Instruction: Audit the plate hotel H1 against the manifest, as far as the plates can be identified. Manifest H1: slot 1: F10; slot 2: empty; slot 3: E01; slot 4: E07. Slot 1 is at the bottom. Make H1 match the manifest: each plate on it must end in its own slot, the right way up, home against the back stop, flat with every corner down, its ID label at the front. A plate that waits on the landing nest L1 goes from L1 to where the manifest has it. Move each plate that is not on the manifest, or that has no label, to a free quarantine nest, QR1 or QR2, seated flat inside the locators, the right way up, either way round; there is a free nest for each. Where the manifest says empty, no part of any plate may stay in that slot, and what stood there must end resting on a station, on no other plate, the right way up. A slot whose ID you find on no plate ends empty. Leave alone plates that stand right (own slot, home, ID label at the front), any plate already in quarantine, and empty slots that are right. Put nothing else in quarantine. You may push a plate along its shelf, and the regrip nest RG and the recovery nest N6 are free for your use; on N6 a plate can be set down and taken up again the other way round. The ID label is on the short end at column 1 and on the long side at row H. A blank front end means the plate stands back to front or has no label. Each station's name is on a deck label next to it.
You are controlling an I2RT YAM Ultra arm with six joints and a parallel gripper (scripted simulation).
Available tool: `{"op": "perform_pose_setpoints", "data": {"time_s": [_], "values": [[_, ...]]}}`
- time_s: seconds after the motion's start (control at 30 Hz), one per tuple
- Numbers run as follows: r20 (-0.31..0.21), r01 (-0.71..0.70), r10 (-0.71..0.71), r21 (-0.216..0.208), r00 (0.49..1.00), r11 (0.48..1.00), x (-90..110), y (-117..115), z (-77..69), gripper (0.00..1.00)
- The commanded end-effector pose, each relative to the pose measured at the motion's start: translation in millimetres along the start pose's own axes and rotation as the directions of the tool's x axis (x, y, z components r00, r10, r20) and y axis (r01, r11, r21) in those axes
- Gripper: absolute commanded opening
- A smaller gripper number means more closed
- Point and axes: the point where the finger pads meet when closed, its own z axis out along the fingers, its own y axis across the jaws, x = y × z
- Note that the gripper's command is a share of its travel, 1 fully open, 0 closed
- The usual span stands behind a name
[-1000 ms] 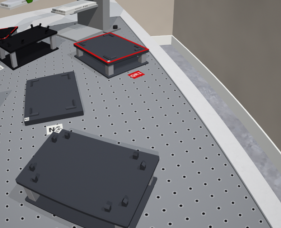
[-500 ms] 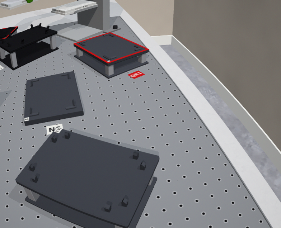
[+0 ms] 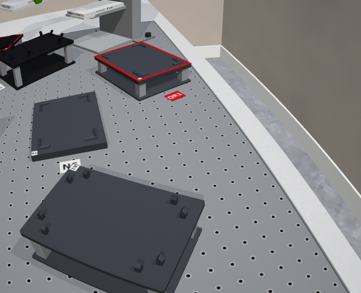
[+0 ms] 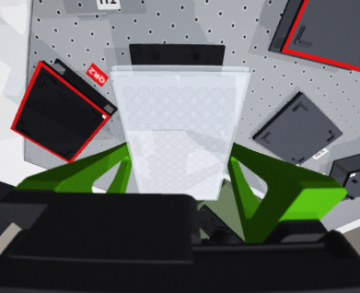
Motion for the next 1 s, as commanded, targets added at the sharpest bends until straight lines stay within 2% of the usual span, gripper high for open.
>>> {"op": "perform_pose_setpoints", "data": {"time_s": [0.0,0.27,0.67,0.97], "values": [[-0.008,-0.008,0.008,-0.007,1.0,1.0,4.1,2.4,-67.4,0.86],[-0.008,-0.008,0.008,-0.007,1.0,1.0,4.1,2.4,-67.4,0.86],[-0.006,0.269,-0.269,-0.009,0.963,0.963,-13.3,-30.8,-62.6,0.86],[-0.001,0.278,-0.278,-0.005,0.961,0.961,-19.7,-42.4,-53.2,0.86]]}}
